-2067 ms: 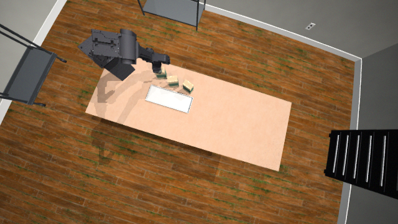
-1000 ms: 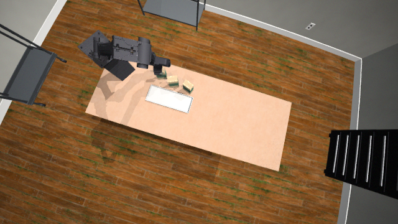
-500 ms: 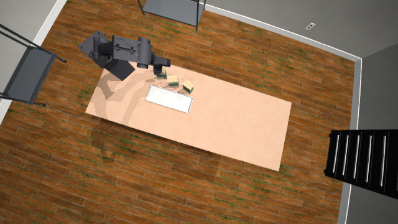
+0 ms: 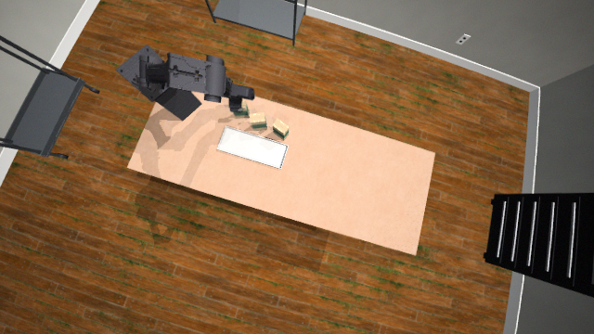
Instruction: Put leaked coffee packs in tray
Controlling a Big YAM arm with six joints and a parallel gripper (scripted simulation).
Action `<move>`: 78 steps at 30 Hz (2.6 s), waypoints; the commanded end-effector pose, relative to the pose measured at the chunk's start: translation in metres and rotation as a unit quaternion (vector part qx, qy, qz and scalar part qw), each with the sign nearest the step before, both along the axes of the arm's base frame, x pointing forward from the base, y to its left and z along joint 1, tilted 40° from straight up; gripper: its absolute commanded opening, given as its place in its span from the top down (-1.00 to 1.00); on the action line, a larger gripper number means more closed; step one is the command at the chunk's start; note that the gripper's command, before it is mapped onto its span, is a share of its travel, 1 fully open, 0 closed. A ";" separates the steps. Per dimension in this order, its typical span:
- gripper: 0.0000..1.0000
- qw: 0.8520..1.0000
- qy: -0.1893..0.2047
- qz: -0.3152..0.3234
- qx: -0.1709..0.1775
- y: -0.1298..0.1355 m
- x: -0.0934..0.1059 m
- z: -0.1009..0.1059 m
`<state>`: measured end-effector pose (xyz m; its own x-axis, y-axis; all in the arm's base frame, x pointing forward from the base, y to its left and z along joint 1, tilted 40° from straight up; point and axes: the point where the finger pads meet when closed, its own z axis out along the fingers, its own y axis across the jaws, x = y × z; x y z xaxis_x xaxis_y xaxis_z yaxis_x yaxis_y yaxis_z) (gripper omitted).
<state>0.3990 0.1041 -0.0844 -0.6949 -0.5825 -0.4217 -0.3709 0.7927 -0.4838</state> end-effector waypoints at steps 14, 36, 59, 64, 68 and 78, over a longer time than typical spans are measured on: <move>0.50 1.000 0.003 0.002 -0.005 -0.003 0.000 -0.004; 0.50 1.000 0.003 0.002 -0.005 -0.003 0.000 -0.004; -0.56 1.000 0.003 0.002 -0.005 -0.003 0.000 -0.004; -0.56 1.000 0.003 0.002 -0.005 -0.003 0.000 -0.004; -0.56 1.000 0.003 0.002 -0.005 -0.003 0.000 -0.004; -0.56 1.000 0.003 0.002 -0.005 -0.003 0.000 -0.004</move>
<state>0.3990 0.1042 -0.0846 -0.6947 -0.5831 -0.4211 -0.3720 0.7924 -0.4835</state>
